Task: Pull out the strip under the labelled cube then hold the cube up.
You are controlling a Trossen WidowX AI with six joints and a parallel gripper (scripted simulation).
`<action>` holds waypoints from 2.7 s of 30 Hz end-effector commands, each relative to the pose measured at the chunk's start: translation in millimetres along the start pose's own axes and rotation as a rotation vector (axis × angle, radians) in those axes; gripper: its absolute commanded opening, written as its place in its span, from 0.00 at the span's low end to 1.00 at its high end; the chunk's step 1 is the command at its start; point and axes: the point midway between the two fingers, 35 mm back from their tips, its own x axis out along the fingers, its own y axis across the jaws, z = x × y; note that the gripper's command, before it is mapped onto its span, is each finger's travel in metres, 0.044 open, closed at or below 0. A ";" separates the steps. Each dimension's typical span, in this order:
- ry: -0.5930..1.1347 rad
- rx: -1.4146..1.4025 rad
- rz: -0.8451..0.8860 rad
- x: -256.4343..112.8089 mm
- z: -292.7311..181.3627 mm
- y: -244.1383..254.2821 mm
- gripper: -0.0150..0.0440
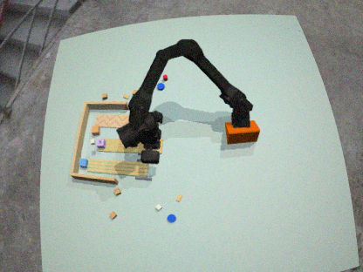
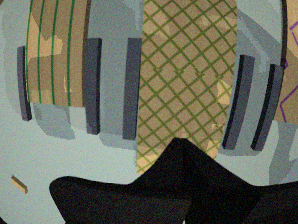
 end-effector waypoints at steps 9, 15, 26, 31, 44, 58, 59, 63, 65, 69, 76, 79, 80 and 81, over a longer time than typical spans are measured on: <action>0.027 -0.007 -0.002 5.8 -26.0 -0.7 0.25; 0.027 -0.007 -0.002 5.6 -34.9 -0.3 0.25; 0.028 -0.008 -0.002 5.3 -50.8 0.3 0.25; 0.028 -0.008 -0.002 5.1 -57.8 0.6 0.25; 0.029 -0.009 -0.001 4.6 -76.1 1.4 0.25; 0.030 -0.010 -0.001 4.1 -97.1 2.2 0.25; 0.030 -0.010 -0.001 4.0 -98.7 2.3 0.25; 0.030 -0.010 -0.001 3.9 -104.8 2.5 0.25; 0.030 -0.010 -0.001 3.8 -107.7 2.6 0.25; 0.031 -0.010 -0.001 3.6 -113.8 2.9 0.25; 0.031 -0.011 -0.001 3.3 -124.1 3.3 0.25; 0.031 -0.011 0.000 3.2 -128.6 3.5 0.25; 0.031 -0.011 0.000 3.1 -130.1 3.5 0.25; 0.031 -0.011 0.000 3.1 -131.6 3.6 0.25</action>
